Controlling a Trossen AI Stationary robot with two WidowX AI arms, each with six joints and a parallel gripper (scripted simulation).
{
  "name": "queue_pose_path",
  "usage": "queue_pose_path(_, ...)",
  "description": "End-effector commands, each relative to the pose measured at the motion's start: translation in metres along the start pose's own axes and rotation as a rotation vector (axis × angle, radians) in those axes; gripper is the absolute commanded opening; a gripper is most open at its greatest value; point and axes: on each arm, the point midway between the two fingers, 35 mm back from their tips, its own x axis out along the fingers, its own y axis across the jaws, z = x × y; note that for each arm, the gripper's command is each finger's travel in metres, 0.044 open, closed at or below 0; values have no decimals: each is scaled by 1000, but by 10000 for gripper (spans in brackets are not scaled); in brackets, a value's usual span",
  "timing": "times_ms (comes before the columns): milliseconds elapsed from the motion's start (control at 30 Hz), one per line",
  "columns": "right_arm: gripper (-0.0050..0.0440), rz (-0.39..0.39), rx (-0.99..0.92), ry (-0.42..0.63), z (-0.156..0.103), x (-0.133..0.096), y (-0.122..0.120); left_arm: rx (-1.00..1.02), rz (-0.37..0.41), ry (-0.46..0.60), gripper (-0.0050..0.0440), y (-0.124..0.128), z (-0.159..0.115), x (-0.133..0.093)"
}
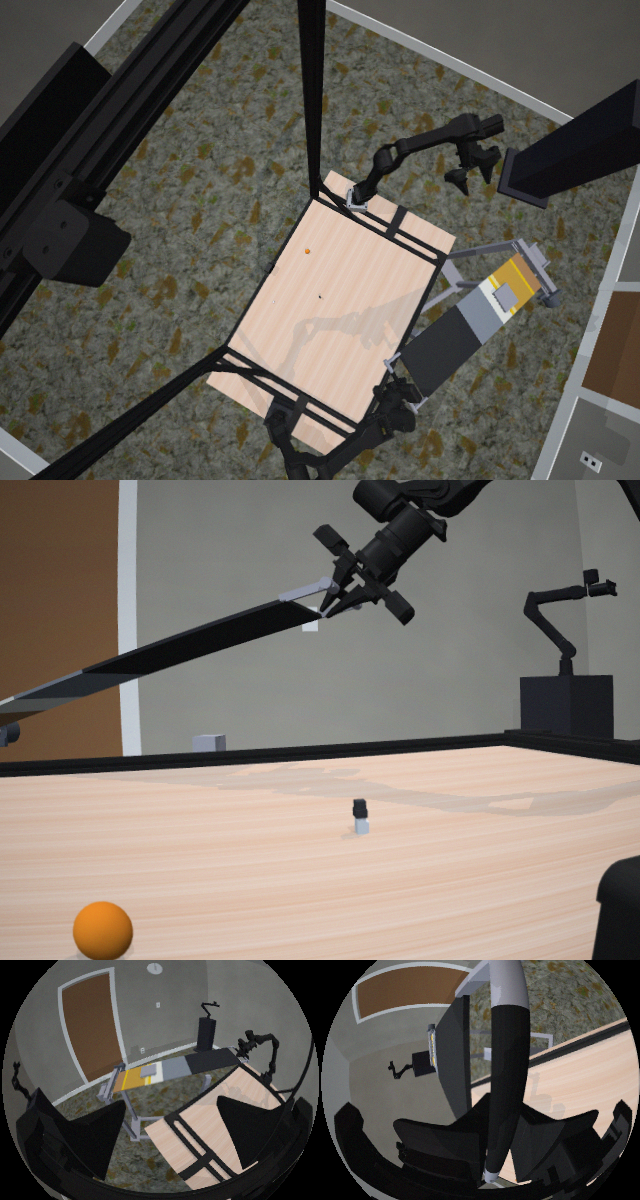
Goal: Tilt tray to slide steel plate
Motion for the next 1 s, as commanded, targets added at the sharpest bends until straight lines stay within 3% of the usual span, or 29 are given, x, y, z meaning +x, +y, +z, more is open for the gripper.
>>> queue_pose_path(0, 0, 23, 0, -7, 2, -11, 9, 2, 1, -1, 440, 0, 0, 0)
queue_pose_path(967, 0, 42, 0, -7, 2, -19, 23, 2, 1, -1, 440, 0, 0, 0)
